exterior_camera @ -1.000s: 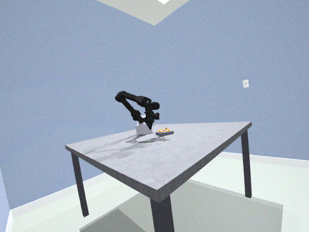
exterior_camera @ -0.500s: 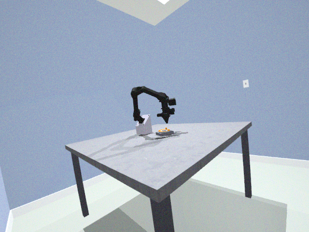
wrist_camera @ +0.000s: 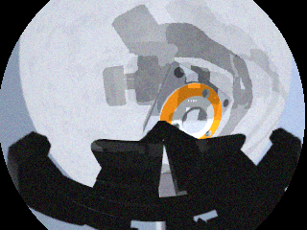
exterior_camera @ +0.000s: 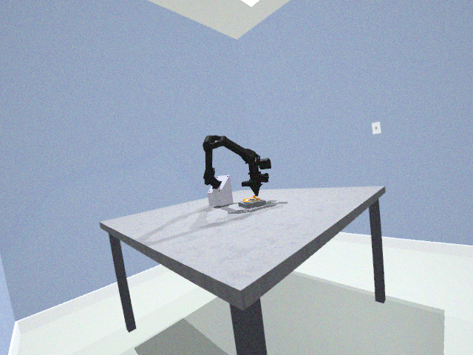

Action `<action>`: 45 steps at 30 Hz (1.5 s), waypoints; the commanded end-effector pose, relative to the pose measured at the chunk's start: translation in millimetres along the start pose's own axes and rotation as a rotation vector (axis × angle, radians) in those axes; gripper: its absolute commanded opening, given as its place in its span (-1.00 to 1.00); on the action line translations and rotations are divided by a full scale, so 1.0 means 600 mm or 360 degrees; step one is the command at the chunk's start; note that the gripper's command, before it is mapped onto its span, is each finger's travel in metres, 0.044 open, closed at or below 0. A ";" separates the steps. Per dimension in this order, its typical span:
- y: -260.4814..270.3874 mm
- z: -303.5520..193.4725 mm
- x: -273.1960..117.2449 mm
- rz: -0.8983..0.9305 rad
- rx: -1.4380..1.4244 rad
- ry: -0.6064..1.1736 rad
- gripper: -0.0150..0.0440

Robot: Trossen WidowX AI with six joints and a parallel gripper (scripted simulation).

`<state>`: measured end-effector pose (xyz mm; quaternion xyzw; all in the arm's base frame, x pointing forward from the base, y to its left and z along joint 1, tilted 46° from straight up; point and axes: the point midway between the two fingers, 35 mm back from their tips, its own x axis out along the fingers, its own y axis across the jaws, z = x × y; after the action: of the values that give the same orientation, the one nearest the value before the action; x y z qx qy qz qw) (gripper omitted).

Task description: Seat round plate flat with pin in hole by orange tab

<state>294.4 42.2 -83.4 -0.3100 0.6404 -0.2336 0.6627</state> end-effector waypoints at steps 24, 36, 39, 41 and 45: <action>-0.007 -0.044 0.005 -0.0003 -0.0011 -0.0014 -0.49; -0.018 -0.062 0.004 -0.0004 -0.0012 -0.0013 -0.49; -0.021 -0.064 0.004 -0.0004 -0.0012 -0.0013 -0.49; -0.022 -0.066 0.004 -0.0004 -0.0012 -0.0013 -0.49; -0.025 -0.069 0.003 -0.0004 -0.0012 -0.0013 -0.49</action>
<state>256.2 27.0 -75.6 -0.3141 0.6397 -0.2298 0.6628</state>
